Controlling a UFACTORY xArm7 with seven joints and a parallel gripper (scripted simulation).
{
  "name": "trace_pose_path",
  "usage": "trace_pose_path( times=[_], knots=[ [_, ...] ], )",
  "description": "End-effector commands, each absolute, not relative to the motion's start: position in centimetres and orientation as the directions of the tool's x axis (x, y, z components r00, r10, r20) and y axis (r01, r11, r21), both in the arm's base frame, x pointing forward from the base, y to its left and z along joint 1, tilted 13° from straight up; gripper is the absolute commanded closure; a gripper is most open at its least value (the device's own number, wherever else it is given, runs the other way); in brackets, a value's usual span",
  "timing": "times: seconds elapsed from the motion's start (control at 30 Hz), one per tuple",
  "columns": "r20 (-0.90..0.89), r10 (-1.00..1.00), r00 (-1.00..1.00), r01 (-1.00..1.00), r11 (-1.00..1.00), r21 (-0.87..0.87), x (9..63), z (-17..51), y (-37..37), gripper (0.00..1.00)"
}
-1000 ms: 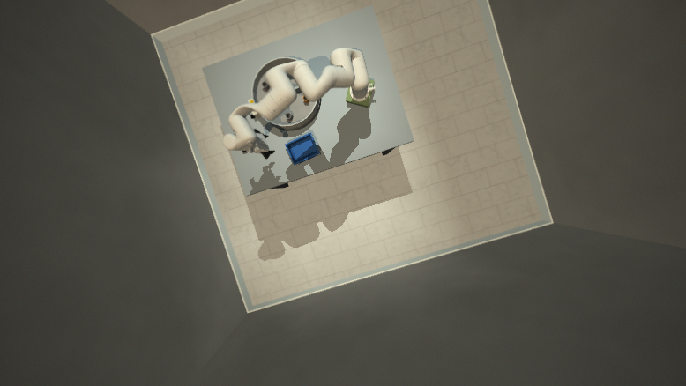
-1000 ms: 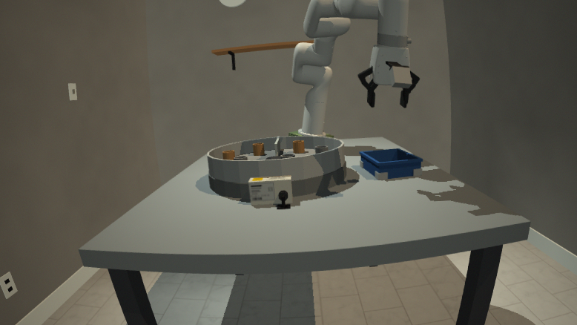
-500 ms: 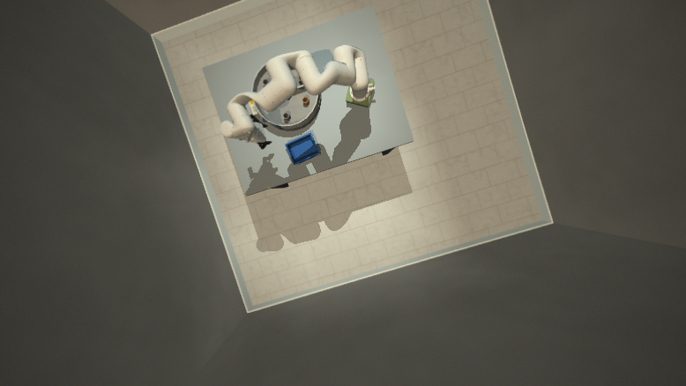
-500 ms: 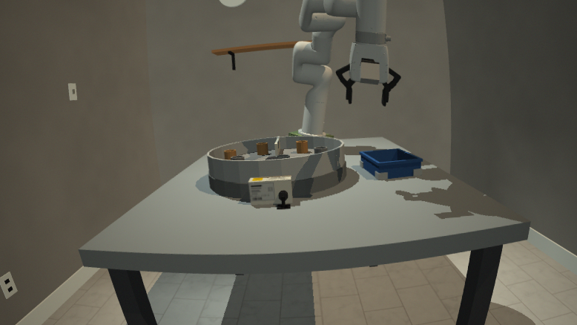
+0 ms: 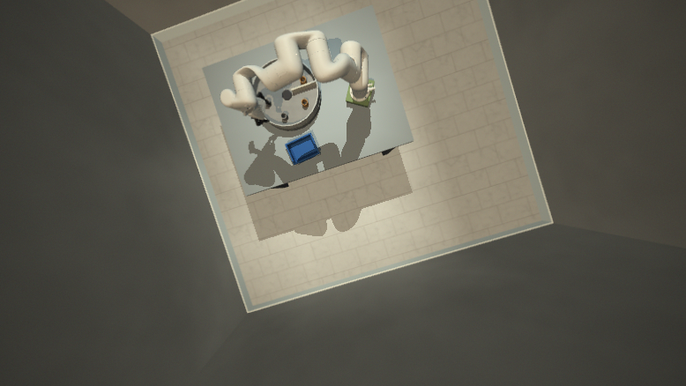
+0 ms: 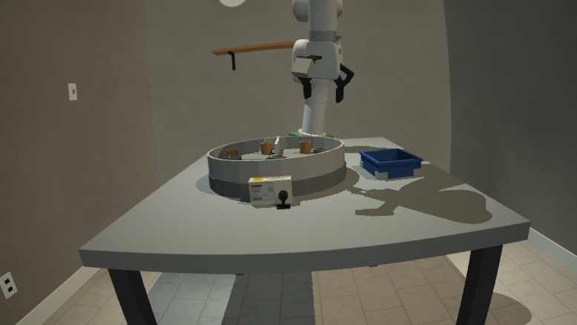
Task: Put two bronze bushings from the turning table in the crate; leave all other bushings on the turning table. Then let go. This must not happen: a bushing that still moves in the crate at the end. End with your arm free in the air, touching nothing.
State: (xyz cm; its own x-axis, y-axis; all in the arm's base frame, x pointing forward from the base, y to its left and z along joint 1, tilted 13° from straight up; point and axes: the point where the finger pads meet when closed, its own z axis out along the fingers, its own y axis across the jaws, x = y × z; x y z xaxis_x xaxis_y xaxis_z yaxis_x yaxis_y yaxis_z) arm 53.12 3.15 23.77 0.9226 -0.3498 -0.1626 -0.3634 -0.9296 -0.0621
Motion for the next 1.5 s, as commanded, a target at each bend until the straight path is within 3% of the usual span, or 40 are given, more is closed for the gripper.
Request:
trace_pose_path(
  times=[0.0, 0.73, 0.8, 1.13, 1.47],
  knots=[
    [-0.142, -0.468, 0.872, -0.48, -0.875, -0.066, 51.5, 23.5, -0.6, 0.0],
    [-0.148, -0.853, 0.5, -0.866, -0.493, -0.084, 41.2, 20.4, -12.5, 0.0],
    [-0.155, -0.903, 0.402, -0.916, -0.391, -0.093, 38.8, 19.6, -14.2, 0.0],
    [-0.181, -0.974, 0.135, -0.986, -0.115, -0.117, 32.4, 17.3, -17.2, 0.0],
    [-0.184, -0.976, 0.113, -0.989, -0.092, -0.119, 31.9, 17.1, -17.3, 0.0]
  ],
)
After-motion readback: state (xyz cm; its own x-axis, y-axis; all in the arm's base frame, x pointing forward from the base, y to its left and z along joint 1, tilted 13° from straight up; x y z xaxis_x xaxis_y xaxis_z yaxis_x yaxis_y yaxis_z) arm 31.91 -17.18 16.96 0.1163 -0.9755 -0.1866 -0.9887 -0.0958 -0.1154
